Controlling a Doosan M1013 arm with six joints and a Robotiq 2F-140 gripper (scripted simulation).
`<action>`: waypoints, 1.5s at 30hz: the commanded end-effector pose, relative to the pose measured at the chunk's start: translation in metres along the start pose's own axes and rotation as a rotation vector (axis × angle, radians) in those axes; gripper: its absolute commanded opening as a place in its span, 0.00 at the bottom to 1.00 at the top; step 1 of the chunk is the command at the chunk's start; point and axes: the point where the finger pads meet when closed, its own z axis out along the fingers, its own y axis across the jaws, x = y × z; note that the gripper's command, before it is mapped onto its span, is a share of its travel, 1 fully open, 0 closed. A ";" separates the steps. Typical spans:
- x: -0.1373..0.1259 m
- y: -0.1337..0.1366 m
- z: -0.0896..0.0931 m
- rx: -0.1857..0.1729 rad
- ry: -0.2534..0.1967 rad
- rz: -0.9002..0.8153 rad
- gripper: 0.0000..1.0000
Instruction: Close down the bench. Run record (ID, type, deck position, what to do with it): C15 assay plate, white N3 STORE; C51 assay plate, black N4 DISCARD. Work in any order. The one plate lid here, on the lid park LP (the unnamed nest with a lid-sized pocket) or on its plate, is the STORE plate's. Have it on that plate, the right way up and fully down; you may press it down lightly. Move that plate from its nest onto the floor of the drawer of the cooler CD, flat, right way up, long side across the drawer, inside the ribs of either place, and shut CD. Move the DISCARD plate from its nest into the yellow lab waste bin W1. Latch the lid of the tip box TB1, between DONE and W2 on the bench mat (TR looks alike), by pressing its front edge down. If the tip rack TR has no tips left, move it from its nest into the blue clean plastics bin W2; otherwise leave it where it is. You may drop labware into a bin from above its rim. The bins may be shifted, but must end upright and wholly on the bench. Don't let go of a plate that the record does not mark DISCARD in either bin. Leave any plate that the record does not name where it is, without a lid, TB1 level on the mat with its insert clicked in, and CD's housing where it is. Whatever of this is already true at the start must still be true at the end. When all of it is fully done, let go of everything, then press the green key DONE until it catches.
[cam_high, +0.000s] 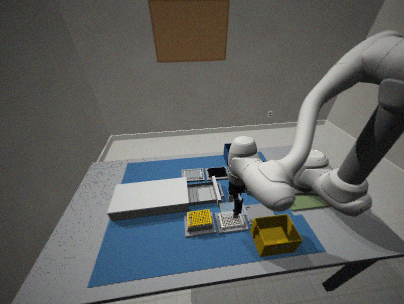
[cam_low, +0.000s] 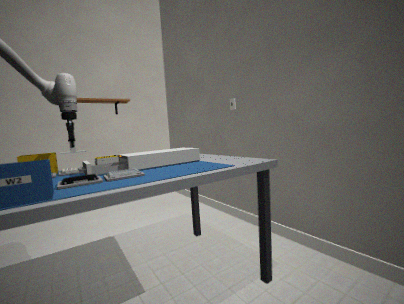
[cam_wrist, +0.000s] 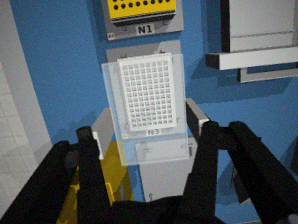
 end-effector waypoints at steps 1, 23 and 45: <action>0.000 0.000 0.004 0.000 0.000 0.000 0.00; 0.000 0.000 0.028 0.000 0.000 0.000 0.00; 0.000 0.000 0.055 0.000 0.000 0.000 0.00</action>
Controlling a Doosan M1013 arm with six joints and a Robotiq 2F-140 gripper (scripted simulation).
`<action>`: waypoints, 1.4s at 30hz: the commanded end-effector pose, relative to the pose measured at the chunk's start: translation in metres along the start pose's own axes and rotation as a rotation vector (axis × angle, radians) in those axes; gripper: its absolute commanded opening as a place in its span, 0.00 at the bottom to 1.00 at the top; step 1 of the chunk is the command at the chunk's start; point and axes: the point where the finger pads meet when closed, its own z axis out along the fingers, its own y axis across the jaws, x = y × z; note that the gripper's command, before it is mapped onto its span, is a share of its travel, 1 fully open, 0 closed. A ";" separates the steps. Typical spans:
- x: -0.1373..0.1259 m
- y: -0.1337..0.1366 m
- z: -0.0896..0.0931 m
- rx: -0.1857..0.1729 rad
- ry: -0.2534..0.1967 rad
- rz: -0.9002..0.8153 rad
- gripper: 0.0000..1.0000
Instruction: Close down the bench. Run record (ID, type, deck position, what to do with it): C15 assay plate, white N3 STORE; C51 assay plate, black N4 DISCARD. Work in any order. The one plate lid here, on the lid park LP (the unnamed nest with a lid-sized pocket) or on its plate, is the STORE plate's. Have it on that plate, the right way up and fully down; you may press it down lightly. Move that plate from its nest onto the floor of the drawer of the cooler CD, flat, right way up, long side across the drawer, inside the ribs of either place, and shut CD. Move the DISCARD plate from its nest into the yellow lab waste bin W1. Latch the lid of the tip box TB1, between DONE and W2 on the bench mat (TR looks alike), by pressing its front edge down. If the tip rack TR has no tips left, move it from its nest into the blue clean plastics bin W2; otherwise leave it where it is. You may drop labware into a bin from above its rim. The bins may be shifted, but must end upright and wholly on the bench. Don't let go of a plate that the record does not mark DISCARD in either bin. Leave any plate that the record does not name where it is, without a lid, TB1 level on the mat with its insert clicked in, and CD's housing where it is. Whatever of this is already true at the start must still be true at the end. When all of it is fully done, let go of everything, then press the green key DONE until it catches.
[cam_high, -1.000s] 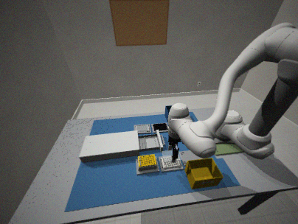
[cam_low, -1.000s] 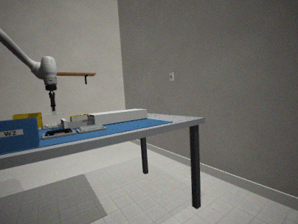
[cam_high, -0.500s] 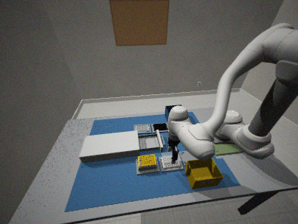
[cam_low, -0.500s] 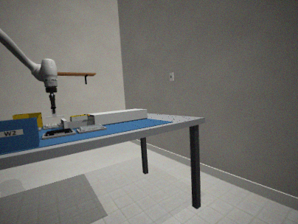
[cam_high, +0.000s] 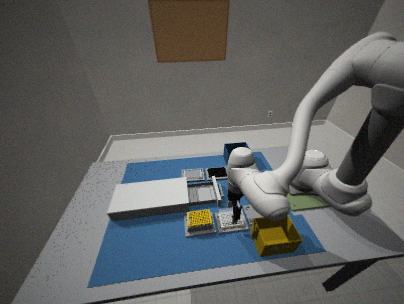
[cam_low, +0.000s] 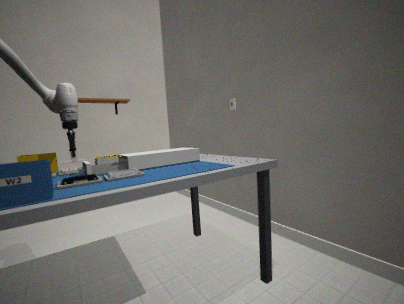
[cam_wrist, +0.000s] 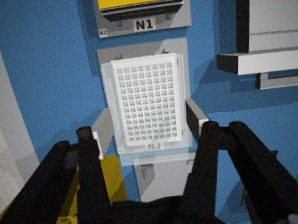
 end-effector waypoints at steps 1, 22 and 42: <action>0.000 0.000 0.004 0.000 0.000 0.000 0.00; 0.000 0.000 0.026 0.000 0.000 0.000 0.00; 0.000 0.000 0.026 0.000 0.000 0.000 0.00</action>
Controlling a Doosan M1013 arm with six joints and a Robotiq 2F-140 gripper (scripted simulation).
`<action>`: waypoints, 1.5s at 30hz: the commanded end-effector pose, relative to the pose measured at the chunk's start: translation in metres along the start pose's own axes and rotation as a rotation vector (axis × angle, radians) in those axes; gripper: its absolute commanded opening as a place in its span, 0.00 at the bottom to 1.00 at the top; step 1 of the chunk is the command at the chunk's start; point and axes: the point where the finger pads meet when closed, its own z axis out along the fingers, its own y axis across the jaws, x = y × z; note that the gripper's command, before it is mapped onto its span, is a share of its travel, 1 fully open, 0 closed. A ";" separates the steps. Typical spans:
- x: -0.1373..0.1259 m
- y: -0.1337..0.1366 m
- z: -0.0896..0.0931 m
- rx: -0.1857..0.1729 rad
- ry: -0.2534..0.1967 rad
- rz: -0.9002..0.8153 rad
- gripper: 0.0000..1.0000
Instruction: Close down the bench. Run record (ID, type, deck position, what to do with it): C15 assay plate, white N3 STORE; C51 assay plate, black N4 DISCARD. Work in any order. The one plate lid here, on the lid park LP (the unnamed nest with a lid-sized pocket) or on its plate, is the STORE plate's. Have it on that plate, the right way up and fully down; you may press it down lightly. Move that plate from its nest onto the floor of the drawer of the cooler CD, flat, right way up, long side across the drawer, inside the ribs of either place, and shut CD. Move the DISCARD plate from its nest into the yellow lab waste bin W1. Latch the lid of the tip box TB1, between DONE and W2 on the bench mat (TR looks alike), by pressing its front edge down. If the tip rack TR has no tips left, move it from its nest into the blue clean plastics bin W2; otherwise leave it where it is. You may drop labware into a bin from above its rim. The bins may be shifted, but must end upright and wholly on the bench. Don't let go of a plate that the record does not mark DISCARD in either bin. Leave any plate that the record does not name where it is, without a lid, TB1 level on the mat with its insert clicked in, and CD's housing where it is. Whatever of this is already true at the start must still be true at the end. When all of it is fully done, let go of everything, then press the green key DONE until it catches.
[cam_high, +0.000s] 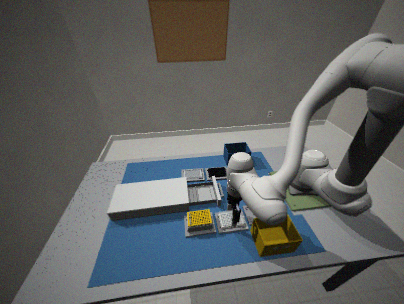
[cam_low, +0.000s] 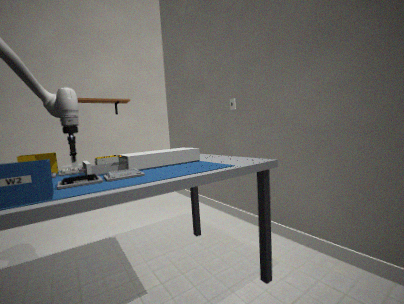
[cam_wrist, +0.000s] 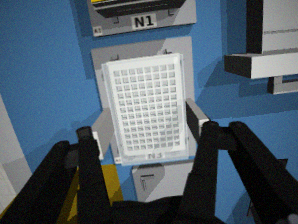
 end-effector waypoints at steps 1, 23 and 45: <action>0.000 0.000 0.000 0.000 0.000 0.000 0.00; 0.000 0.000 0.000 0.000 0.000 0.000 0.00; 0.000 0.000 0.004 0.000 0.000 0.000 0.00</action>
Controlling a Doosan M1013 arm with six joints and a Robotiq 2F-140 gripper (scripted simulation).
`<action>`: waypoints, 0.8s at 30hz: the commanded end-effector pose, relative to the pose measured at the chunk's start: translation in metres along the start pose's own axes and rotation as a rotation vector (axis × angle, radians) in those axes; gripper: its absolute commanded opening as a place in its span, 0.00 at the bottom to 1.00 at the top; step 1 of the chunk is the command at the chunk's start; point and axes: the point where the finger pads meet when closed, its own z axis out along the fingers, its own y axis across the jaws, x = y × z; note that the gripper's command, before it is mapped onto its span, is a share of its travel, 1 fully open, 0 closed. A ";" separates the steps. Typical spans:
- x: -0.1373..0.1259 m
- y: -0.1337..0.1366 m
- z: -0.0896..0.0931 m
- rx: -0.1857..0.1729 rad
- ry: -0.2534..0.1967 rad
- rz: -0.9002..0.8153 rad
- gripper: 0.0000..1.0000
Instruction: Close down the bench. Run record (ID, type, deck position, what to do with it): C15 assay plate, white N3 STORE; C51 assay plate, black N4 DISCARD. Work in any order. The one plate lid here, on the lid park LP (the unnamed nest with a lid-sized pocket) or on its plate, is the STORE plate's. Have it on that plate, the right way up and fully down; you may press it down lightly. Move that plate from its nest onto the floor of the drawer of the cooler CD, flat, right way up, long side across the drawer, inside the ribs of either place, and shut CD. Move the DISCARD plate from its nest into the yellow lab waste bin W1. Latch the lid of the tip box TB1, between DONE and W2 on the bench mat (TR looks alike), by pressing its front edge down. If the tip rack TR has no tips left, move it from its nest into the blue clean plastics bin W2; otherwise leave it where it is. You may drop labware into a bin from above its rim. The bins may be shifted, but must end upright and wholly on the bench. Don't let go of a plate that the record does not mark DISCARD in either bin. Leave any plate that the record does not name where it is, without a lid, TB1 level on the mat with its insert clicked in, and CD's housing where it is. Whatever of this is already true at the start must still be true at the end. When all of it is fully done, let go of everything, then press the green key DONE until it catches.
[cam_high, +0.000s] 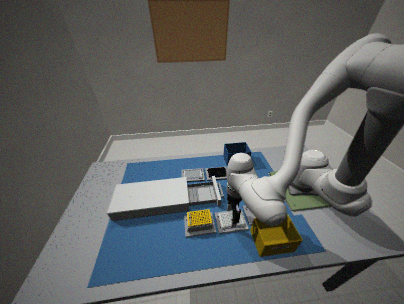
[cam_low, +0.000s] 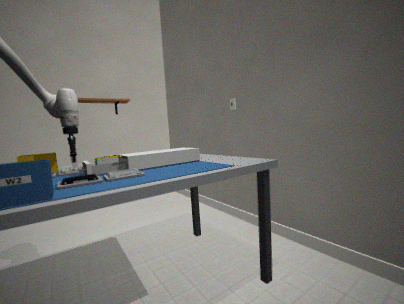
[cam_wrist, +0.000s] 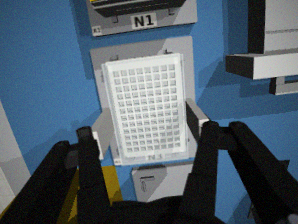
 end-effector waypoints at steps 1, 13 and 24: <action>0.000 0.000 0.001 0.000 0.000 0.000 0.00; 0.000 0.000 0.004 0.000 0.000 0.000 0.00; 0.000 0.000 0.004 0.000 0.000 0.000 0.00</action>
